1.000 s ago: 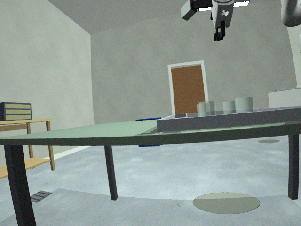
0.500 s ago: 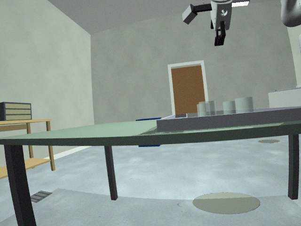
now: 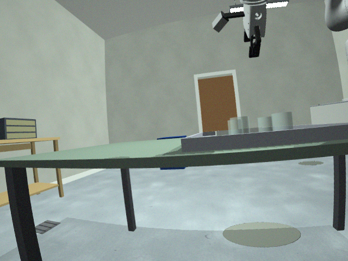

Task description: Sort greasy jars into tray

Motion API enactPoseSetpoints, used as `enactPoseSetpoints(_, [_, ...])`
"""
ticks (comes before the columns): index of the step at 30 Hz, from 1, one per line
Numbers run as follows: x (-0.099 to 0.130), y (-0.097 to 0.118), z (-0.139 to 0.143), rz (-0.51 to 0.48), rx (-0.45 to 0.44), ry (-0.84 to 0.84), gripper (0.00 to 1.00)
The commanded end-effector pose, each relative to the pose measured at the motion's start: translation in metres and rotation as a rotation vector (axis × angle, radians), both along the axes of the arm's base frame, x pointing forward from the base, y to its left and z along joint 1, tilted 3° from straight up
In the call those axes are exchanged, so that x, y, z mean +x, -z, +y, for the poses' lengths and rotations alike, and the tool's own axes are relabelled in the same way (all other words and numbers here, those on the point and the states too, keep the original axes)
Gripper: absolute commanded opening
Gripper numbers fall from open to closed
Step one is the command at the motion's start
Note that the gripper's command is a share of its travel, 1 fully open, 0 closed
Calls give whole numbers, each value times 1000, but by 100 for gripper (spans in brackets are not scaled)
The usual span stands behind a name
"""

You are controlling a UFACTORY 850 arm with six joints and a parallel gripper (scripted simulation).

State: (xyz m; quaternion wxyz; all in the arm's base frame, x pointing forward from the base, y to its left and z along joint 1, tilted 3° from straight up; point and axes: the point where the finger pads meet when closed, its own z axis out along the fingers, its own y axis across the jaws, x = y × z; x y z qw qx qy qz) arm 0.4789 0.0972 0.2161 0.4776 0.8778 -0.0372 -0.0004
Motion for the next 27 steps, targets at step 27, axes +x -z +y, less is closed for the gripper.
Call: enactPoseSetpoints(27, [-5, 36, -48, -13, 500, -43, 100])
